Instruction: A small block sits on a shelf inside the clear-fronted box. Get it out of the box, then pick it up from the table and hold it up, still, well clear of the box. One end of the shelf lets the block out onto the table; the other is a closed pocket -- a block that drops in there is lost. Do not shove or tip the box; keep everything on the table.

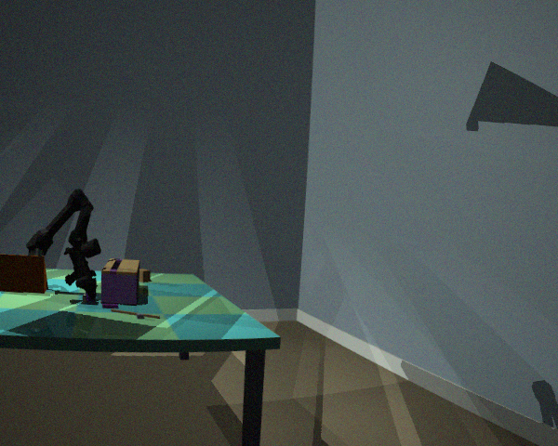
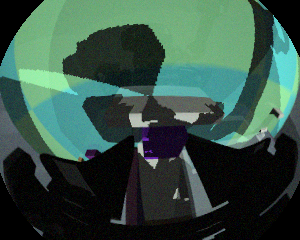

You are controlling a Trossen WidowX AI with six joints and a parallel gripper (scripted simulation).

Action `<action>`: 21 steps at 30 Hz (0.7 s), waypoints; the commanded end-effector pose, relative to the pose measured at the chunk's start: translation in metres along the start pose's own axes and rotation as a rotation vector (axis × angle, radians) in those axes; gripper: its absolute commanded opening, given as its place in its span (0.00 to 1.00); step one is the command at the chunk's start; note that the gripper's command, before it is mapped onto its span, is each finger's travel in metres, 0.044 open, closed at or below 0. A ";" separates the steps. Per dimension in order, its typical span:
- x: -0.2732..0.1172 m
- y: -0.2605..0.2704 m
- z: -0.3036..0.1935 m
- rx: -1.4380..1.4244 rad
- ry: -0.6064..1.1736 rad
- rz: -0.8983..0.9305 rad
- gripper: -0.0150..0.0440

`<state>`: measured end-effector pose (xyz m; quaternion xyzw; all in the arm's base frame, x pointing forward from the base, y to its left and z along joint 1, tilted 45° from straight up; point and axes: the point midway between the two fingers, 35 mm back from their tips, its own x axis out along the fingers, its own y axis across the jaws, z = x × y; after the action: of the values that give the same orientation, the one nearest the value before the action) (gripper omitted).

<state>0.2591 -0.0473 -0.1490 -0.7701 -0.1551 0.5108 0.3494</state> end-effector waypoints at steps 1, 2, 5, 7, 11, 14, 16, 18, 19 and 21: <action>0.001 -0.001 0.001 0.005 0.000 -0.004 0.60; 0.001 -0.001 0.001 0.005 0.000 -0.004 0.56; 0.001 -0.001 0.001 0.005 0.000 -0.004 0.43; 0.001 -0.001 0.001 0.005 0.000 -0.004 0.40; -0.003 0.003 -0.001 -0.021 0.013 0.001 0.26; -0.014 0.004 -0.007 -0.016 0.009 0.003 0.25; -0.021 0.004 -0.011 -0.013 0.007 0.004 0.25; -0.029 0.004 -0.014 -0.010 0.005 0.004 0.25; -0.033 0.003 -0.016 -0.008 0.004 0.004 0.25; -0.042 0.003 -0.019 -0.005 0.002 0.004 0.25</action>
<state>0.2566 -0.0726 -0.1260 -0.7690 -0.1560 0.5115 0.3503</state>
